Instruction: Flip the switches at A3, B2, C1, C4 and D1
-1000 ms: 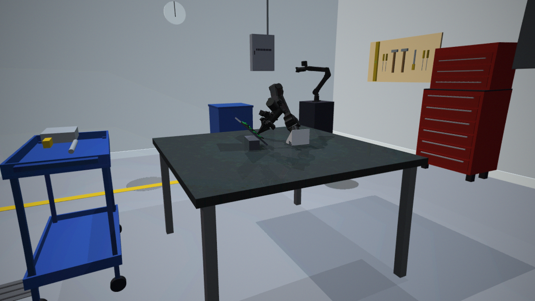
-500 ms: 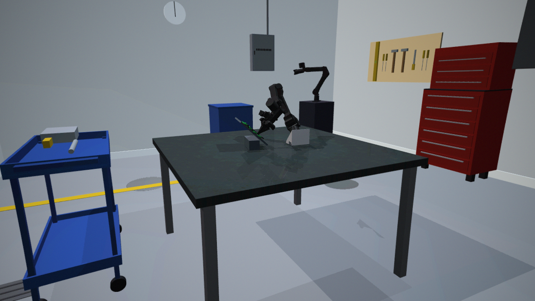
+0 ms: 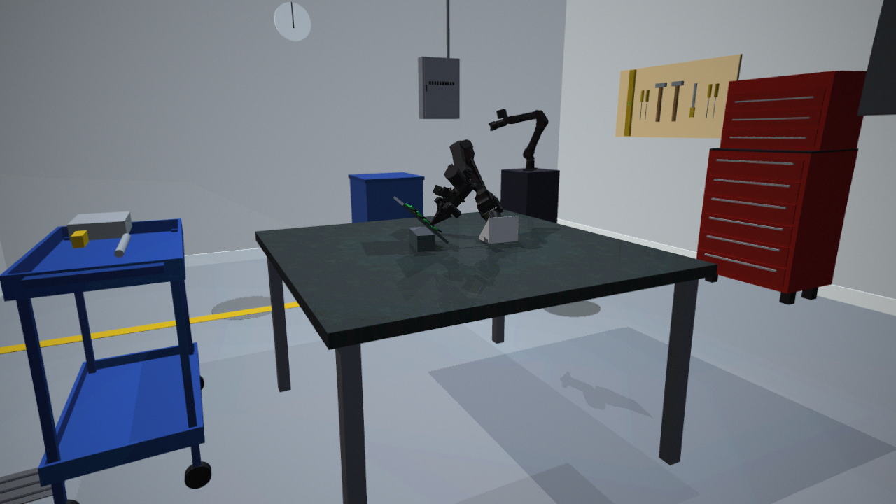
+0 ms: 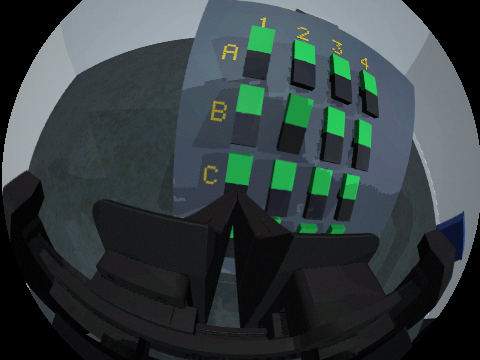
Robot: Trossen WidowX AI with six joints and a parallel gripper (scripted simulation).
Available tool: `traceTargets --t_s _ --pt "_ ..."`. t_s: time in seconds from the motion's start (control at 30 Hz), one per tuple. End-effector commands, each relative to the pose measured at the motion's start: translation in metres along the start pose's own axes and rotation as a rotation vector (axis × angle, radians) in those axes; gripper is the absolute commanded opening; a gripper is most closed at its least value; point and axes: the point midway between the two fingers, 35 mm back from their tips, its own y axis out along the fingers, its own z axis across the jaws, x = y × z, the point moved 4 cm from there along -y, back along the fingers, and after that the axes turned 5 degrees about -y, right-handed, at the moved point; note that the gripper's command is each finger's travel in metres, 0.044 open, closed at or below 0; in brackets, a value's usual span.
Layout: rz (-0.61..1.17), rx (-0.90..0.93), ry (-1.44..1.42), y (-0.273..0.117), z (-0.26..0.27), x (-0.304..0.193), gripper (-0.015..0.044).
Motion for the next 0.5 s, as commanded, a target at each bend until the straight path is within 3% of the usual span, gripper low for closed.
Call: traceTargets --t_s 0.0,0.3,0.47 --pt "0.000 0.003 -0.003 0.001 0.001 0.000 0.0000" --pt "0.001 0.001 0.000 0.000 0.000 0.000 0.0000" --pt "0.024 0.018 -0.002 -0.039 0.005 0.002 0.0000"
